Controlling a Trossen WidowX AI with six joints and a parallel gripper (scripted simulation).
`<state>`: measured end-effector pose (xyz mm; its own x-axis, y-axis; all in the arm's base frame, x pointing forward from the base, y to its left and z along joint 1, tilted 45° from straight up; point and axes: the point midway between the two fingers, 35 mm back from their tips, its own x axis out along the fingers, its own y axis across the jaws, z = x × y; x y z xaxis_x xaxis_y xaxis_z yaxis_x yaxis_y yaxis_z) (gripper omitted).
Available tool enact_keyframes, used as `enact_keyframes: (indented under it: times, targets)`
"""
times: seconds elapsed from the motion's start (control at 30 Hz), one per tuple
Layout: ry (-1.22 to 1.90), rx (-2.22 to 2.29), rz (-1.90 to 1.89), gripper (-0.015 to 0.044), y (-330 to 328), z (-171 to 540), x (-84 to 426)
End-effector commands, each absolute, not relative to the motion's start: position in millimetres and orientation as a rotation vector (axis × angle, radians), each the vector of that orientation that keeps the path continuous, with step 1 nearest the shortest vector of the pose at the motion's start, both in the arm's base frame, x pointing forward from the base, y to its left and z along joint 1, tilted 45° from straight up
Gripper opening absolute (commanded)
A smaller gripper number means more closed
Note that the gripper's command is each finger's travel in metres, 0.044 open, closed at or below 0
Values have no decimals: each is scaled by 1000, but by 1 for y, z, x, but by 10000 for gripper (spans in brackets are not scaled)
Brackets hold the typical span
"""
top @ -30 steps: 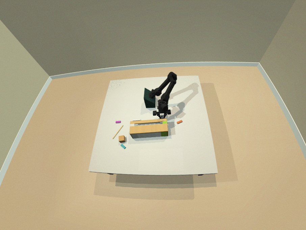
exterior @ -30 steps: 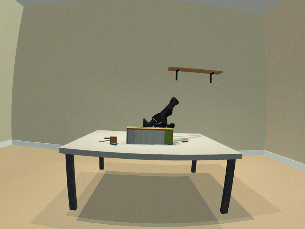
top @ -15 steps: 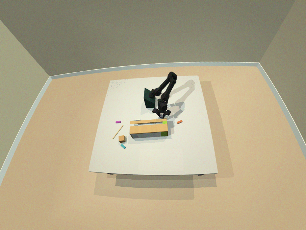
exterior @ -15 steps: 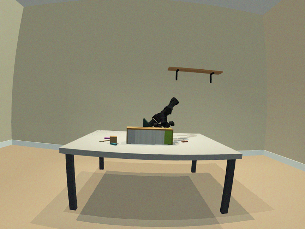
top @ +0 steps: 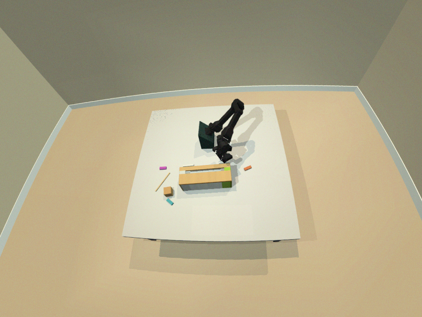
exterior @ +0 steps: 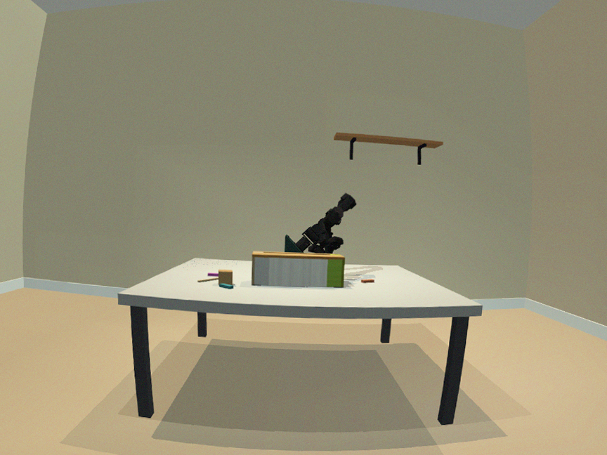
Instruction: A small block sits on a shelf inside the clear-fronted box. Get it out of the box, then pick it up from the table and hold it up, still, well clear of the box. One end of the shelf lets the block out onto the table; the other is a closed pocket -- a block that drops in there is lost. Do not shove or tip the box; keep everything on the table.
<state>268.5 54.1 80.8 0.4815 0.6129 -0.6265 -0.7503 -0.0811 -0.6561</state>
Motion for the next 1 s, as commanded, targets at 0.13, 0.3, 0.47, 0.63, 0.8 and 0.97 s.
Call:
enact_keyframes:
  times: [0.13,0.3,0.47,0.63,0.8,0.97]
  targets:
    - [303,-912,1066,0,49,87,268]
    - [398,-731,1021,0,46,89,266]
    - [489,-549,971,0,44,91,264]
    - [575,-366,915,0,41,93,262]
    - [657,-183,855,0,39,95,260]
    - [734,0,790,0,37,97,258]
